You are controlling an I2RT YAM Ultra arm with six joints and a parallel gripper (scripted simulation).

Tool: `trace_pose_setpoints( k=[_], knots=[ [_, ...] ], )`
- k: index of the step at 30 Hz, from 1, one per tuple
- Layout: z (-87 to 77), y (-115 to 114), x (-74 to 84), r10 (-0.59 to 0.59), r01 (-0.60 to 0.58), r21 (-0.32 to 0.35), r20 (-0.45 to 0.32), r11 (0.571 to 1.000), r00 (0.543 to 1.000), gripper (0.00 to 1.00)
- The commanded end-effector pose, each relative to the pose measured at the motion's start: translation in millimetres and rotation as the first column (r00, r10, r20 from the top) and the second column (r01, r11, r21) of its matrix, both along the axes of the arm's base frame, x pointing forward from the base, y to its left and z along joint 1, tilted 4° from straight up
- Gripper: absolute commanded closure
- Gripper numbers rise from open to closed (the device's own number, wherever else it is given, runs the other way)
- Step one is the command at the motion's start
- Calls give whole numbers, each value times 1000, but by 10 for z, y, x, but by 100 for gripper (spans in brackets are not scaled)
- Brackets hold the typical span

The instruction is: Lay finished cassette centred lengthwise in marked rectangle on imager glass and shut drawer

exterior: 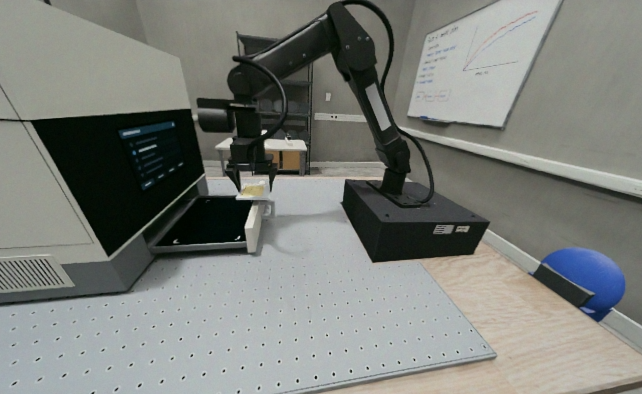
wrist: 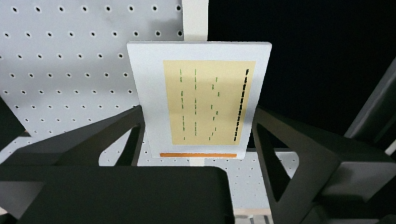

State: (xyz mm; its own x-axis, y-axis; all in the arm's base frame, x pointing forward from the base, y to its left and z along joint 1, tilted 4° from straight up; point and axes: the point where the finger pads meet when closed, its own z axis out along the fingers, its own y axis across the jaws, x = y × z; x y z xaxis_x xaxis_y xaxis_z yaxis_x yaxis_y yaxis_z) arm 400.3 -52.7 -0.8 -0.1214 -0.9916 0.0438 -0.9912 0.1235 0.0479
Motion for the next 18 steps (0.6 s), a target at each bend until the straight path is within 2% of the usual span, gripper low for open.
trace_pose_setpoints(
  k=[1,2,18],
  knots=[
    [148,28,71,11,-11,11,26,1000,1000,100],
    [64,29,60,10,-11,13,5,1000,1000,100],
    [39,1,241,9,-9,13,6,1000,1000,100]
  ],
)
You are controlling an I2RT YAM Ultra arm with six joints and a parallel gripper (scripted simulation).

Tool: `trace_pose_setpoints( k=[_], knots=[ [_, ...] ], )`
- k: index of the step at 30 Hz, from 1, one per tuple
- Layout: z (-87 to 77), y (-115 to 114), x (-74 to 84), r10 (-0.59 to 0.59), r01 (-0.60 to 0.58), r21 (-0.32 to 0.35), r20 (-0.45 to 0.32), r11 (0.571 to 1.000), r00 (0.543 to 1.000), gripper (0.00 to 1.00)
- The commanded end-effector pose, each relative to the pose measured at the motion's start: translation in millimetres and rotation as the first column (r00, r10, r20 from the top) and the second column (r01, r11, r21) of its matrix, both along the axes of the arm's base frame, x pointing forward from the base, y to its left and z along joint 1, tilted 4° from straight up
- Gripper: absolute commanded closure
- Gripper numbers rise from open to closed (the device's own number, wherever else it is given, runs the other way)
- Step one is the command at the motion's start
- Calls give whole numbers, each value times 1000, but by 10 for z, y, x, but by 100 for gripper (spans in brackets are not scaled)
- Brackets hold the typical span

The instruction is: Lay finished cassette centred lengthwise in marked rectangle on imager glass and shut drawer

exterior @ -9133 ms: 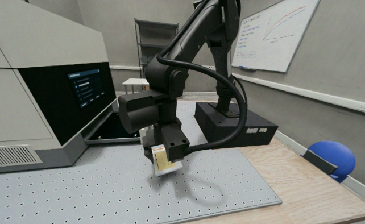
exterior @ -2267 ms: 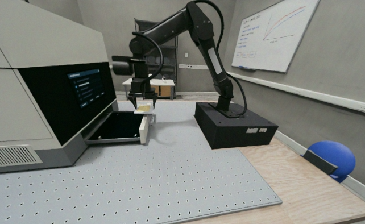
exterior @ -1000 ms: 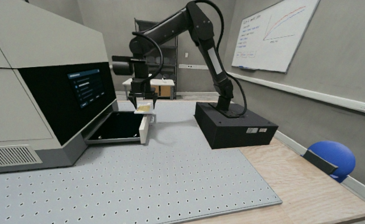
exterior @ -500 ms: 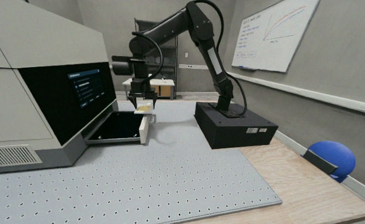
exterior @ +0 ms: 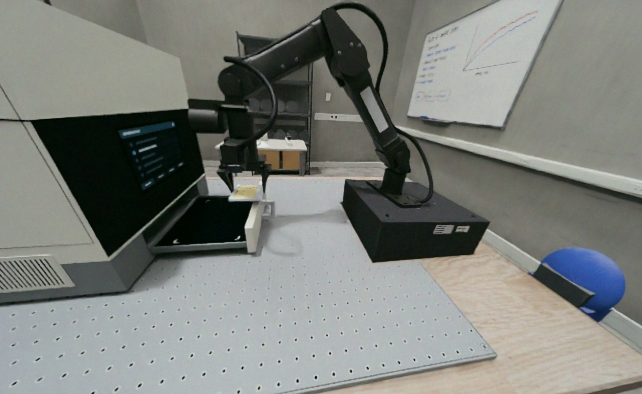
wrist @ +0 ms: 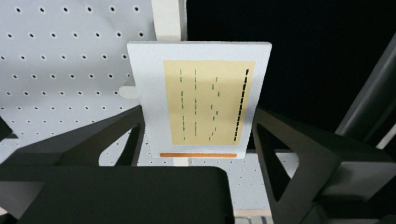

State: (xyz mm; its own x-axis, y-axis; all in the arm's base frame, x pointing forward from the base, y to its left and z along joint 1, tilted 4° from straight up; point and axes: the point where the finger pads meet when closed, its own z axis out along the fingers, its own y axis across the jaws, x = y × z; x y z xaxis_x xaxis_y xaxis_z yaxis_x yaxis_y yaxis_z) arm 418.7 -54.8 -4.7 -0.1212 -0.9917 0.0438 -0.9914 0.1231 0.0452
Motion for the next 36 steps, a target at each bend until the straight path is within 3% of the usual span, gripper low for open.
trace_pose_setpoints(
  k=[1,36],
  knots=[
    [76,20,71,9,-9,13,3,1000,1000,100],
    [23,-42,468,6,-6,13,4,1000,1000,100]
  ],
)
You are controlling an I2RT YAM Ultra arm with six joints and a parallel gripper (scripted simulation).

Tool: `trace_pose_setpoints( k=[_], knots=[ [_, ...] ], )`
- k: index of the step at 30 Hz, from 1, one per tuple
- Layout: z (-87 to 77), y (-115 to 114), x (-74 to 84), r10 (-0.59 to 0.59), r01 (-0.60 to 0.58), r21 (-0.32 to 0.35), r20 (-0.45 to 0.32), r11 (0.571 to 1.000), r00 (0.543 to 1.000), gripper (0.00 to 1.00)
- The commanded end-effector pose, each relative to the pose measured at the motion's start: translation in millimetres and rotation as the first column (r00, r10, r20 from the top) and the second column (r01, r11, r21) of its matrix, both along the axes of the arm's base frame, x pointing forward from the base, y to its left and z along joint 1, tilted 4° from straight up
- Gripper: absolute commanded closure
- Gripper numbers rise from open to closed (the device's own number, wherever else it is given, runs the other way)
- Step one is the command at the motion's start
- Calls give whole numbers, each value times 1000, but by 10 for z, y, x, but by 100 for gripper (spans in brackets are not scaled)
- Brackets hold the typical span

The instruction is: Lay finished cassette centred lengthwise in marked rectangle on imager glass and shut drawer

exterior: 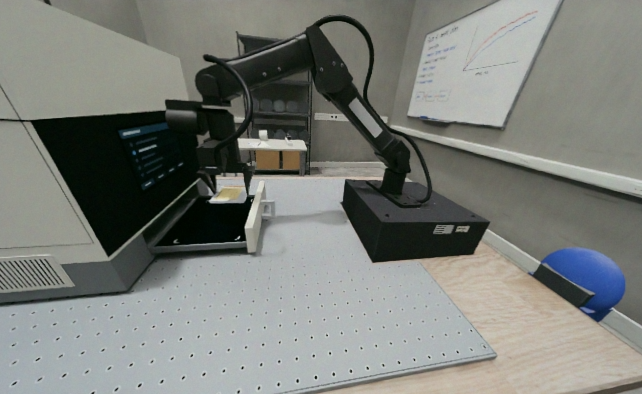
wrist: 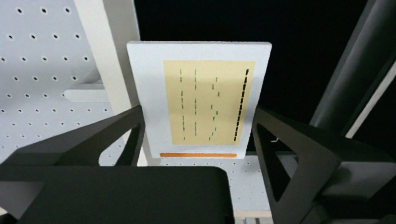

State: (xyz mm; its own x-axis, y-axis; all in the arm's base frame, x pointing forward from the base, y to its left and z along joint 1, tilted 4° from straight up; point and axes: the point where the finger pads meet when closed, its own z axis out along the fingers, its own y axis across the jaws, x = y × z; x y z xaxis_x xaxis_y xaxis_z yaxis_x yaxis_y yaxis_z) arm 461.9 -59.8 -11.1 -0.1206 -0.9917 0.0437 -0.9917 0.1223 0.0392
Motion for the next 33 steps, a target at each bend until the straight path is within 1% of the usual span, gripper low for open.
trace_pose_setpoints(
  k=[1,23,28,30,33],
  knots=[
    [86,6,49,5,-5,14,-2,1000,1000,100],
    [51,-33,299,4,-4,14,-1,1000,1000,100],
    [51,-33,299,4,-4,14,-1,1000,1000,100],
    [118,-35,315,4,-4,12,13,1000,1000,100],
    [119,-35,316,4,-4,12,13,1000,1000,100]
  ],
)
